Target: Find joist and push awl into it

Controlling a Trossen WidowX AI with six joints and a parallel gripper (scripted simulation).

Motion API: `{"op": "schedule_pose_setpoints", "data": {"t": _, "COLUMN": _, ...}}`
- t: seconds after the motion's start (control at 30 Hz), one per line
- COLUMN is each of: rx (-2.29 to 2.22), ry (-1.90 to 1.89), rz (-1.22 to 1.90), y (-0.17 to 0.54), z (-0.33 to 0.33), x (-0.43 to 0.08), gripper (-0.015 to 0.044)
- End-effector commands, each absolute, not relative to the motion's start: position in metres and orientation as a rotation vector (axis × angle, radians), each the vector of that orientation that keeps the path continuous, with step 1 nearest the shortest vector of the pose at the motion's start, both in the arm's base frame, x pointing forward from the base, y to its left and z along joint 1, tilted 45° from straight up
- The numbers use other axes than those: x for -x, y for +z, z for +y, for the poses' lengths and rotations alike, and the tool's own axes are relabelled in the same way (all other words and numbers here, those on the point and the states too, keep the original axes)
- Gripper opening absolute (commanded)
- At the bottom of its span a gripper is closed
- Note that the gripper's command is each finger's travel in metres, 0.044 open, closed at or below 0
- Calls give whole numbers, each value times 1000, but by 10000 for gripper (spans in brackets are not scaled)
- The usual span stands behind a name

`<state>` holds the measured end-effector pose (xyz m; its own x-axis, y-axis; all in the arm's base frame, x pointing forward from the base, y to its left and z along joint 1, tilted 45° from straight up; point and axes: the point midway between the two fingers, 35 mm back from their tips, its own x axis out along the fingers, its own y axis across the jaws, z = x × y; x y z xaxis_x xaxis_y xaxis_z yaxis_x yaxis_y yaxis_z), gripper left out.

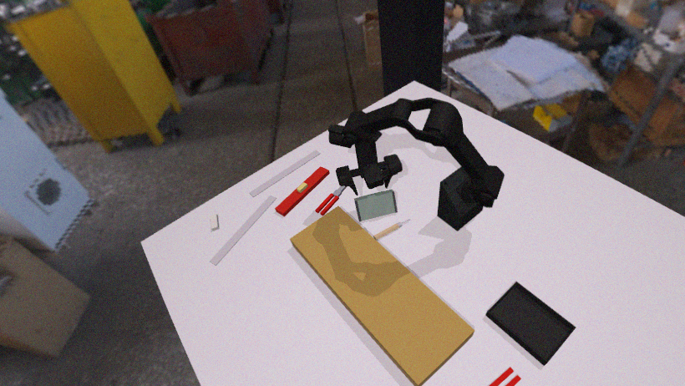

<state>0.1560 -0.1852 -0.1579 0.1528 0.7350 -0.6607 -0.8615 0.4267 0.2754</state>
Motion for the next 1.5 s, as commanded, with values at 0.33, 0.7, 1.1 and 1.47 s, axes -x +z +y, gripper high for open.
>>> {"op": "schedule_pose_setpoints", "data": {"t": 0.33, "rx": 171, "ry": 1154, "rz": 825, "y": -176, "z": -166, "x": -159, "gripper": 440}}
{"op": "schedule_pose_setpoints", "data": {"t": 0.7, "rx": 171, "ry": 1154, "rz": 824, "y": -184, "z": -157, "x": -159, "gripper": 427}}
{"op": "schedule_pose_setpoints", "data": {"t": 1.1, "rx": 171, "ry": 1154, "rz": 824, "y": -184, "z": -157, "x": -159, "gripper": 347}}
{"op": "schedule_pose_setpoints", "data": {"t": 1.47, "rx": 171, "ry": 1154, "rz": 825, "y": -171, "z": -171, "x": -158, "gripper": 78}}
